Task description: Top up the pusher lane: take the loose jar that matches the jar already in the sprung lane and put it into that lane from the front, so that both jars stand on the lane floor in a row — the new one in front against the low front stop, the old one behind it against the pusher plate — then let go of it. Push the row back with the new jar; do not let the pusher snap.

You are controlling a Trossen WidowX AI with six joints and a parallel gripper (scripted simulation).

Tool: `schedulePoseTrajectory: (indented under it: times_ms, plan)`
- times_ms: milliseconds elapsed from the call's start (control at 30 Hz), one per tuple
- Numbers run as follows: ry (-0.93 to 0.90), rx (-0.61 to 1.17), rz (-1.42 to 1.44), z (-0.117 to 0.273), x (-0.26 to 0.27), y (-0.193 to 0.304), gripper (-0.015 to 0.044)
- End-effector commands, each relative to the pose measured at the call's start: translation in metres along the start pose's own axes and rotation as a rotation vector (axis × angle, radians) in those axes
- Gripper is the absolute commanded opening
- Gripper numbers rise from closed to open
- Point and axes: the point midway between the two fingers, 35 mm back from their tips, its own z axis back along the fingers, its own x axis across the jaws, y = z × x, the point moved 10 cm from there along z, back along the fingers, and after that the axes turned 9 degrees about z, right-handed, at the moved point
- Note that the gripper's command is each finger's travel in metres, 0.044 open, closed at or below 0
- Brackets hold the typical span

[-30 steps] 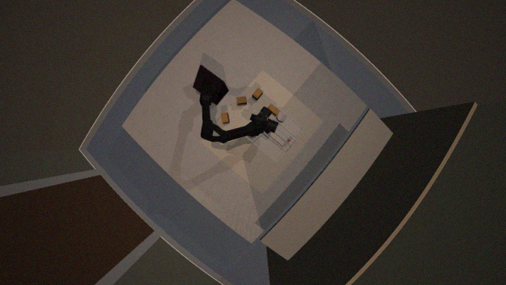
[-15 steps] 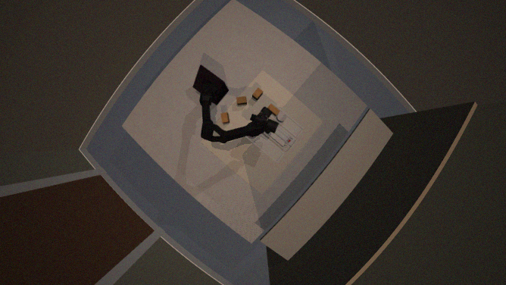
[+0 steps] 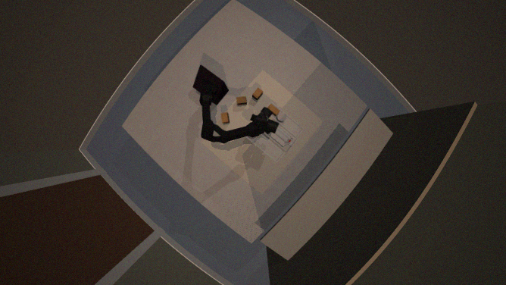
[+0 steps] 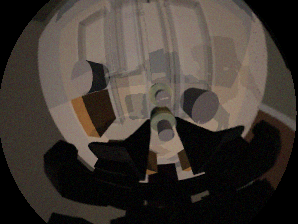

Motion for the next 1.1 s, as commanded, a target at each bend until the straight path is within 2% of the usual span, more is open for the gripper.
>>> schedulePoseTrajectory:
  times_ms: [0, 1067]
  plan:
    - [0.004, -0.019, -0.011, 0.0025, -0.0028, -0.0061, 0.0]
    - [0.004, -0.019, -0.011, -0.004, -0.0032, -0.008, 0.0]
